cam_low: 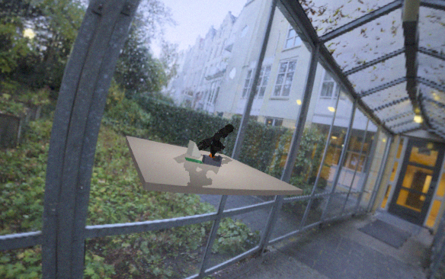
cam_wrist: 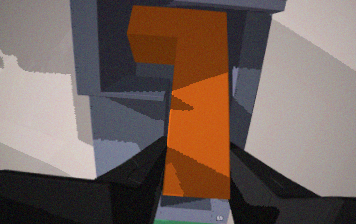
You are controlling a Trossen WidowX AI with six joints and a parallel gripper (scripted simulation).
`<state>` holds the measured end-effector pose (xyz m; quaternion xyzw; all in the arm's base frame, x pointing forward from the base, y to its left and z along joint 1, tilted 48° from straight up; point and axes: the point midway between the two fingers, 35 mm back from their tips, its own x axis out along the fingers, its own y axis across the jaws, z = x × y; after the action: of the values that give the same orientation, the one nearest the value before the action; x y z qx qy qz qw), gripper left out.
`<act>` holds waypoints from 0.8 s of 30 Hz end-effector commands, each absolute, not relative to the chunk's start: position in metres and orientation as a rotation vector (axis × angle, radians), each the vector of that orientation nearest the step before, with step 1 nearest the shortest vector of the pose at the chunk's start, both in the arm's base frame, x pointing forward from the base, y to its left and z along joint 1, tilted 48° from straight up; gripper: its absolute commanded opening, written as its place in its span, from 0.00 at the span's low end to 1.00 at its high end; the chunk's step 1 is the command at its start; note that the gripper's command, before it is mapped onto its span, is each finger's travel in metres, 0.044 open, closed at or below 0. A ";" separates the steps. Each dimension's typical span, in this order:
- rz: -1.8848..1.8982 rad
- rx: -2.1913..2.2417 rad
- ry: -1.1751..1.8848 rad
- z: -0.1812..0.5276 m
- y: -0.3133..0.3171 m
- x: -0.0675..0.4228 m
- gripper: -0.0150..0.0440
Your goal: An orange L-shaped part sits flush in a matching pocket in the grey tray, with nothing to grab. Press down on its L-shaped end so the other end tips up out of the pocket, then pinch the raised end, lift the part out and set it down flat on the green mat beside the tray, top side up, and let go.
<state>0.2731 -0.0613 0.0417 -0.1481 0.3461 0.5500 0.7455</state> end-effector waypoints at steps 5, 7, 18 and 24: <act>1.205 -0.326 0.756 0.042 -0.062 0.273 0.25; 1.205 -0.326 0.756 0.044 -0.063 0.273 0.25; 1.203 -0.322 0.757 0.055 -0.075 0.270 0.25; 1.203 -0.322 0.757 0.061 -0.082 0.268 0.25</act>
<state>0.2684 -0.0787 0.0580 -0.1457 0.3469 0.5502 0.7455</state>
